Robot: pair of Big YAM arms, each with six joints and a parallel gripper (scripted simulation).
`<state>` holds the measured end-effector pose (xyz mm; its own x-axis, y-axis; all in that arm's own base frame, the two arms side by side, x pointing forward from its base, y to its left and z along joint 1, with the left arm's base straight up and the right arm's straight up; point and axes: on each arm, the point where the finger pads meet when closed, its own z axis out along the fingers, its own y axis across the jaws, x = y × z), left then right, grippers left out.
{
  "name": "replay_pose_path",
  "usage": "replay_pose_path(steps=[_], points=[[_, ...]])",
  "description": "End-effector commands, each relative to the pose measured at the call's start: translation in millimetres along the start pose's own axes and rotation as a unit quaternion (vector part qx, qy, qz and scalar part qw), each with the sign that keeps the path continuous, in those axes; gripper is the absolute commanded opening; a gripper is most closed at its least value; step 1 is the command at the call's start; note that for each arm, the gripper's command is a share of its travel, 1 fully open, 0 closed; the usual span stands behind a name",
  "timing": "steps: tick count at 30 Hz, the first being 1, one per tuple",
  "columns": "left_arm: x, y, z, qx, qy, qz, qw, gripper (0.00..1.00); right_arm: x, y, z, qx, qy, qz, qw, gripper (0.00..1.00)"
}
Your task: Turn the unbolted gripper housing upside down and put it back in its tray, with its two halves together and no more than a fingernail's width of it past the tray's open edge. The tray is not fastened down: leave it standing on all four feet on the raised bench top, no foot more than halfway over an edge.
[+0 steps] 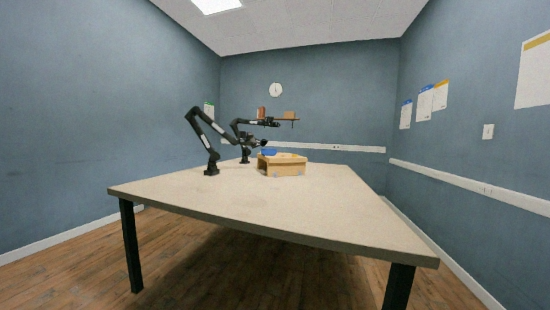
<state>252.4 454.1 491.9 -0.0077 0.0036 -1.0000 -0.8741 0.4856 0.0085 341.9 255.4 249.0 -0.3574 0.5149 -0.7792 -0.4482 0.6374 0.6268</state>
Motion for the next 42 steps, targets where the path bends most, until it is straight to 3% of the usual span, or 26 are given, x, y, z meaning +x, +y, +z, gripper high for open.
replay_pose_path(steps=[1, 22, 42], points=[[-17.9, 1.0, 0.6, 0.000, -0.018, -0.009, 1.000, 1.00, -30.0, 24.4, 19.1, -0.024, -0.025, 0.071, 0.997, 0.27], [-17.9, 1.0, 0.6, 0.000, -0.018, -0.009, 1.000, 1.00, -30.0, 24.4, 19.1, -0.027, -0.021, 0.213, 0.976, 0.27], [-17.9, 1.0, 0.6, 0.000, -0.018, -0.009, 1.000, 1.00, -30.0, 24.4, 19.1, -0.030, -0.016, 0.357, 0.933, 0.27]])
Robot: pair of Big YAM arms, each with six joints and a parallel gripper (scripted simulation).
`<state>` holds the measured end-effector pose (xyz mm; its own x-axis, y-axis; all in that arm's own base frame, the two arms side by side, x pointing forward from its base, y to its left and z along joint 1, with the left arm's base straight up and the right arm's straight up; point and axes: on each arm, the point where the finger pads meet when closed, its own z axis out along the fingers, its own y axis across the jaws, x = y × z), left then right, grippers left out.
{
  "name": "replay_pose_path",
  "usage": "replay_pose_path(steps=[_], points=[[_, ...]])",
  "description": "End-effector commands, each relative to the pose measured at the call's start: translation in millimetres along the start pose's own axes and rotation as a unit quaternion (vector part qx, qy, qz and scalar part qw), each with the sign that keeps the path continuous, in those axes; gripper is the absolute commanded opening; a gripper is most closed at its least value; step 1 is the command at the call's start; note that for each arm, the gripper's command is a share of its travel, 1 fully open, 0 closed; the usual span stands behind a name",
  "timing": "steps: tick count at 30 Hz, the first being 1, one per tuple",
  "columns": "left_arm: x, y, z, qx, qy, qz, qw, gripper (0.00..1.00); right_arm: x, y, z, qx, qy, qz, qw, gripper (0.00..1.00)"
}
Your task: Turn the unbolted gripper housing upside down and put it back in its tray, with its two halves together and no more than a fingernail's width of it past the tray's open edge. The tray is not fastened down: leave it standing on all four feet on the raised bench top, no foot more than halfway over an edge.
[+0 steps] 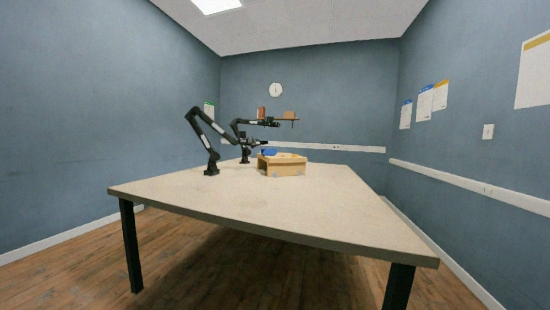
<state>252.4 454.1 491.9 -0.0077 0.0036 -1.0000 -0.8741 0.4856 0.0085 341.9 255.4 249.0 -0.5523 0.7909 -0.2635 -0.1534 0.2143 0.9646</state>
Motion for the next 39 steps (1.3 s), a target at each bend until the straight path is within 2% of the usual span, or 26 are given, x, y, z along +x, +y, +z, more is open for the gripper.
replay_pose_path(steps=[1, 10, 21, 22, 25, 39], points=[[-18, 1, 1, 0.000, -0.018, -0.009, 1.000, 1.00, -10, 37, 19, -0.034, -0.006, 0.061, 0.998, 0.27], [-18, 1, 1, 0.000, -0.018, -0.009, 1.000, 1.00, -10, 37, 19, -0.034, -0.004, 0.135, 0.990, 0.27], [-18, 1, 1, 0.000, -0.018, -0.009, 1.000, 1.00, -10, 37, 19, -0.034, -0.004, 0.134, 0.990, 0.27], [-18, 1, 1, 0.000, -0.018, -0.009, 1.000, 1.00, -12, 38, 16, -0.047, -0.006, 0.134, 0.990, 0.27], [-18, 1, 1, 0.000, -0.018, -0.009, 1.000, 1.00, -5, 1, 2, -0.017, -0.004, 0.132, 0.991, 0.27], [-18, 1, 1, 0.000, -0.018, -0.009, 1.000, 1.00, -4, -12, 1, -0.018, -0.004, 0.117, 0.993, 0.27]])
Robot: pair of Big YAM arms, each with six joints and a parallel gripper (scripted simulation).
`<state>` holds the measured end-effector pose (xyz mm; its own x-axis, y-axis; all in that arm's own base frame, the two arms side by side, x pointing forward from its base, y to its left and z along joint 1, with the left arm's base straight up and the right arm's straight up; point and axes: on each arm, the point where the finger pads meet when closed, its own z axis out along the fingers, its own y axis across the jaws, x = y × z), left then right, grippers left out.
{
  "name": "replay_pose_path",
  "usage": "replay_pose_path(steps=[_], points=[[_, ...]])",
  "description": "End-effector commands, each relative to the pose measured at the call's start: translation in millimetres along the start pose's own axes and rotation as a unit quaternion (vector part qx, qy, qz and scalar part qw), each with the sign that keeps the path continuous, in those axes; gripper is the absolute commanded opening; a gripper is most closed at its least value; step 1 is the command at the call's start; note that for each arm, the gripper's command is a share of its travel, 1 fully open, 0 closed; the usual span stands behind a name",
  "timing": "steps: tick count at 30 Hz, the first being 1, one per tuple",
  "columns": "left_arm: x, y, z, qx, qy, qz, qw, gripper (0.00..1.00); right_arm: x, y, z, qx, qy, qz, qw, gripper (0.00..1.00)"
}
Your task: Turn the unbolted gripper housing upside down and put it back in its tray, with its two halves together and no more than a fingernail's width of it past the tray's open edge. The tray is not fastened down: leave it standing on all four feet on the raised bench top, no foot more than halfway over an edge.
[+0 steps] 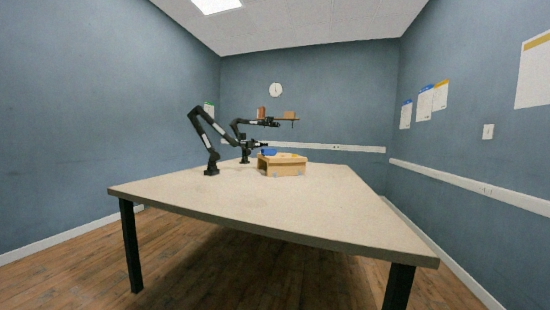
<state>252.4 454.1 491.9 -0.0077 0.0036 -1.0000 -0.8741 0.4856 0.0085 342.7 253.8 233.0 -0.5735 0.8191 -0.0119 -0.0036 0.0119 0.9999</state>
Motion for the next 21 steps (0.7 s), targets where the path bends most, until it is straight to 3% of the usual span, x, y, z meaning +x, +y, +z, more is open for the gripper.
replay_pose_path(steps=[1, 21], points=[[-18, 1, 1, 0.000, -0.018, -0.009, 1.000, 1.00, -5, 4, 1, -0.022, -0.002, -0.010, 1.000, 0.27], [-18, 1, 1, 0.000, -0.018, -0.009, 1.000, 1.00, -8, -17, -1, -0.023, -0.002, -0.013, 1.000, 0.27]])
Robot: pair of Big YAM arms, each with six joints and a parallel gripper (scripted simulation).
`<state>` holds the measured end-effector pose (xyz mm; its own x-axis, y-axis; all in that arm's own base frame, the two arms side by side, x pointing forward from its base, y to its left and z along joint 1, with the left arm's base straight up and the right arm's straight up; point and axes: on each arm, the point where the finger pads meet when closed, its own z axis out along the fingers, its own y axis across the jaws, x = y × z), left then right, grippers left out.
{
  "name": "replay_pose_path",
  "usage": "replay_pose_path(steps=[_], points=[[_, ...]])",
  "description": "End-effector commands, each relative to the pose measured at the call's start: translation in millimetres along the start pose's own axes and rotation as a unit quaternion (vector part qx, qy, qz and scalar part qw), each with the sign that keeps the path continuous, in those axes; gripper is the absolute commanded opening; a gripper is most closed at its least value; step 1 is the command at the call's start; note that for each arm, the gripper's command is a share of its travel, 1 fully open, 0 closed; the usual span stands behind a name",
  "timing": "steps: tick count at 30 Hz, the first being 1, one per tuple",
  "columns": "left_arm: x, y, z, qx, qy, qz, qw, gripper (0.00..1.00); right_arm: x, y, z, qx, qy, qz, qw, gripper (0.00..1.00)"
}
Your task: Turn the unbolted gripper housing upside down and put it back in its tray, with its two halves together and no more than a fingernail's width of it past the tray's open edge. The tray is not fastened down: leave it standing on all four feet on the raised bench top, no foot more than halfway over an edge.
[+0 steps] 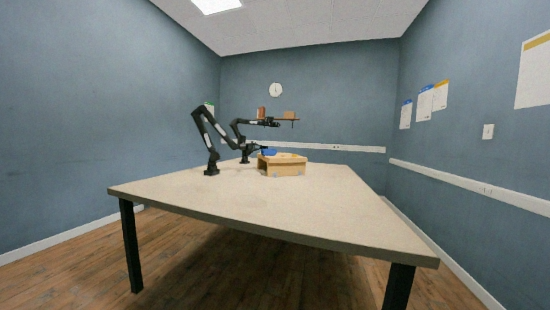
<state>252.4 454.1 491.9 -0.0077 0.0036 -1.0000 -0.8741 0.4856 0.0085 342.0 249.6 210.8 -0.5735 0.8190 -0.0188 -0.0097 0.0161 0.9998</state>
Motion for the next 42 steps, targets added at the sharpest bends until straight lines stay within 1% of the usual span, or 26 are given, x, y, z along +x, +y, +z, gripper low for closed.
replay_pose_path(steps=[1, 20, 22, 23, 26, 32, 37, 42], points=[[-18, 1, 1, 0.000, -0.018, -0.009, 1.000, 1.00, -5, 4, 2, -0.022, -0.002, -0.009, 1.000, 0.27], [-18, 1, 1, 0.000, -0.018, -0.009, 1.000, 1.00, -7, -17, 0, -0.022, -0.002, -0.010, 1.000, 0.27], [-18, 1, 1, 0.000, -0.018, -0.009, 1.000, 1.00, -7, -17, 0, -0.022, -0.002, -0.010, 1.000, 0.27], [-18, 1, 1, 0.000, -0.018, -0.009, 1.000, 1.00, -8, -10, 6, -0.032, -0.002, -0.006, 0.999, 0.27], [-18, 1, 1, 0.000, -0.018, -0.009, 1.000, 1.00, -8, -23, -1, -0.021, -0.002, -0.009, 1.000, 0.27], [-18, 1, 1, 0.000, -0.018, -0.009, 1.000, 1.00, -9, -29, -1, -0.022, -0.002, -0.010, 1.000, 0.27], [-18, 1, 1, 0.000, -0.018, -0.009, 1.000, 1.00, -9, -18, 6, -0.037, -0.003, -0.010, 0.999, 0.27], [-18, 1, 1, 0.000, -0.018, -0.009, 1.000, 1.00, -7, -21, 6, -0.034, 0.000, -0.009, 0.999, 0.27]])
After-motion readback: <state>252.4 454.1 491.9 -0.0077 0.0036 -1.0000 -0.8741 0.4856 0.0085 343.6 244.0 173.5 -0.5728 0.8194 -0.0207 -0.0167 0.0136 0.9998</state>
